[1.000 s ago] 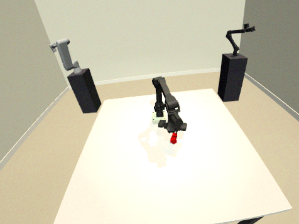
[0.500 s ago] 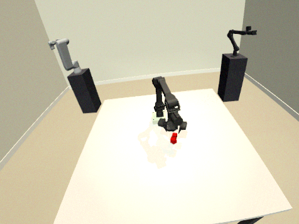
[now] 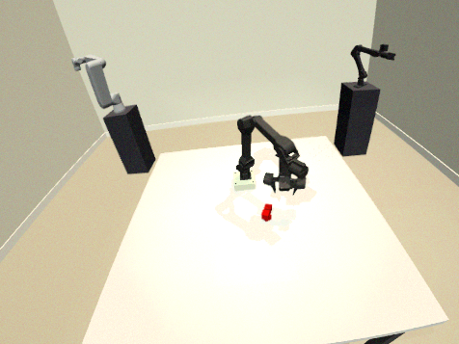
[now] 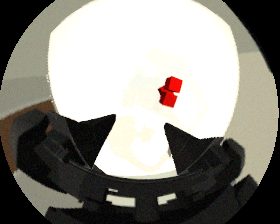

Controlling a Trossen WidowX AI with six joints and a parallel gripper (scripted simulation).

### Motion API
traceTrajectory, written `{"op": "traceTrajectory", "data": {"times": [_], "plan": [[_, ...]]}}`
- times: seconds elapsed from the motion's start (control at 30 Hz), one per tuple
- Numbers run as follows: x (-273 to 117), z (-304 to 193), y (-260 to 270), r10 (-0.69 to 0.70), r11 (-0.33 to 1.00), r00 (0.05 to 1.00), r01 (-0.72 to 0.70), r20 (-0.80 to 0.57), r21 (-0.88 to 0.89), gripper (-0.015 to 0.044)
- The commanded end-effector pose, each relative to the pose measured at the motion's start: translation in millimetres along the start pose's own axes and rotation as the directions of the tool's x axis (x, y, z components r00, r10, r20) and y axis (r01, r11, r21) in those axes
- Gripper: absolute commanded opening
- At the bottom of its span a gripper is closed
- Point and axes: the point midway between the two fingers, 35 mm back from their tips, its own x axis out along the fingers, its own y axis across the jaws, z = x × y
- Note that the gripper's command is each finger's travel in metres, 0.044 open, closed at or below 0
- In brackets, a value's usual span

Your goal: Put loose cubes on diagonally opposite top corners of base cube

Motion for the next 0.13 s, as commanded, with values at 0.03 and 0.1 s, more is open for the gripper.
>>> {"op": "traceTrajectory", "data": {"times": [0.03,0.1], "plan": [[-2.1,-26.8,19.9,0.01,1.0,1.0,-0.01,-0.01,0.022,0.04],[-2.1,-26.8,19.9,0.01,1.0,1.0,-0.01,-0.01,0.022,0.04]]}}
